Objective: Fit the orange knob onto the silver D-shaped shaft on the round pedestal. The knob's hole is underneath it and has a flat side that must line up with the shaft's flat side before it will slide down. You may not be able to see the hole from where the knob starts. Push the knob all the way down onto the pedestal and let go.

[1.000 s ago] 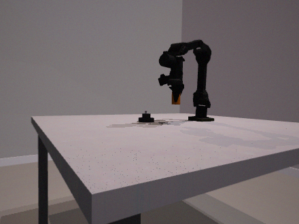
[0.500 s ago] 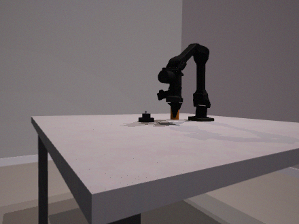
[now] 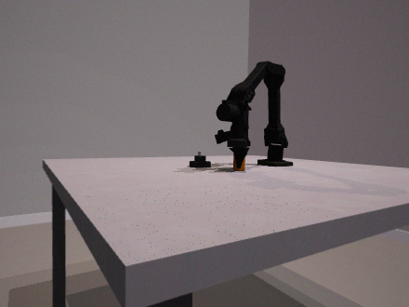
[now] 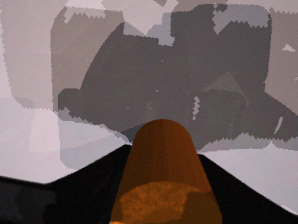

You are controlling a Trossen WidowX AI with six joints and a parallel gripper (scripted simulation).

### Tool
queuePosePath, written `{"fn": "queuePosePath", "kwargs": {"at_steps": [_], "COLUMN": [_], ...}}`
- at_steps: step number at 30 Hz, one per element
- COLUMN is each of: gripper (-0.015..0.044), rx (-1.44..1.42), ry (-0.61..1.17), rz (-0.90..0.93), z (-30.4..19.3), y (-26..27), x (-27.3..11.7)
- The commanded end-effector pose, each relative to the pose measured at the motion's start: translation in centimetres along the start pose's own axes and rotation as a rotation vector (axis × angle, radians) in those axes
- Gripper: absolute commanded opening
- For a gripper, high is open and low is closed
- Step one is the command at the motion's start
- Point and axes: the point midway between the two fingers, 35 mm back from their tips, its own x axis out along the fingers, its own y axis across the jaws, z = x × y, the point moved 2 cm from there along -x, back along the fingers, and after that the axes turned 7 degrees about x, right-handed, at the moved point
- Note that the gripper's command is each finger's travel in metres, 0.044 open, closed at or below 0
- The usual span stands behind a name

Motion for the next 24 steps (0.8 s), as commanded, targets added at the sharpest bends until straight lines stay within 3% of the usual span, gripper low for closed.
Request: {"fn": "queuePosePath", "kwargs": {"at_steps": [1, 4, 19, 21, 24], "gripper": [0.0184, 0.024, 0.024, 0.0292, 0.0371], "rx": [0.0, 0.0, 0.0, 0.001, 0.003], "ry": [0.0, 0.0, 0.0, -0.001, -0.004], "rz": [0.0, 0.0, 0.0, 0.0, 0.0], "z": [0.0, 0.0, 0.0, 0.1, 0.0], "y": [0.0, 0.0, 0.0, 0.1, 0.3], "x": [0.0, 0.0, 0.0, -1.0, -5.7]}}
